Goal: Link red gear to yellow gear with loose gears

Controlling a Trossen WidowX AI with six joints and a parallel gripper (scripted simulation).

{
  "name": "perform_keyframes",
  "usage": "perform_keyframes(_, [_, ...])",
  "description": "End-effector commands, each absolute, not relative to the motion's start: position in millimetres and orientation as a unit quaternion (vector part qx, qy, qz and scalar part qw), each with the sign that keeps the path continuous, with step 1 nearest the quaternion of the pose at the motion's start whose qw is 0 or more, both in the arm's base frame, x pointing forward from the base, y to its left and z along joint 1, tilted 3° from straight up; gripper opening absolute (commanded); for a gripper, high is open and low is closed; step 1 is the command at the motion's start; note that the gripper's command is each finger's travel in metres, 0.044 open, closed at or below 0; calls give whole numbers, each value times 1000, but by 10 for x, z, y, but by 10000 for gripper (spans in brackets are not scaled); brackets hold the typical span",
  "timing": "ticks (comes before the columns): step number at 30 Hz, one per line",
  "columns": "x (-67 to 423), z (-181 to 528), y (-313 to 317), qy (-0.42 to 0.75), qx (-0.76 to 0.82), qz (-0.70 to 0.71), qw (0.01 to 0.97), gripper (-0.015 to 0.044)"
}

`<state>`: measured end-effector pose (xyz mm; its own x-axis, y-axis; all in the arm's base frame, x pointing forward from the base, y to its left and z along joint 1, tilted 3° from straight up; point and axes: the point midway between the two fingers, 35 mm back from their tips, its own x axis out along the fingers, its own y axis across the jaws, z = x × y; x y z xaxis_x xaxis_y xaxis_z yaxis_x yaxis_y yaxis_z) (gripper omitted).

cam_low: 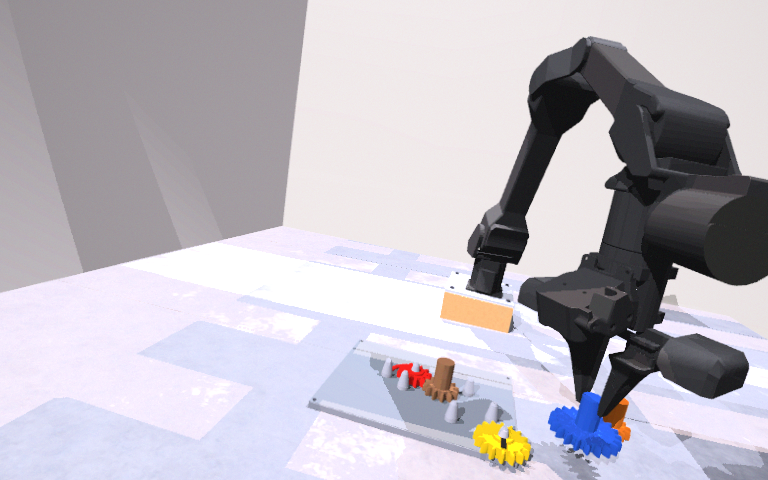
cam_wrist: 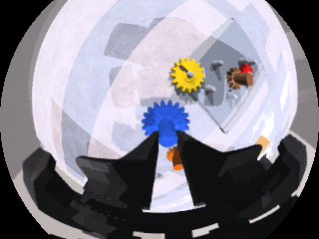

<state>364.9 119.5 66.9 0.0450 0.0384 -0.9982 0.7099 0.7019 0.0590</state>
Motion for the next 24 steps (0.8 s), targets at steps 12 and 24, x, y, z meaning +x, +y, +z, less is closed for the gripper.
perform_keyframes(12, [3678, 1096, 1184, 636, 294, -249, 668, 0])
perform_keyframes(24, [3647, 1384, 1164, 636, 294, -249, 668, 0])
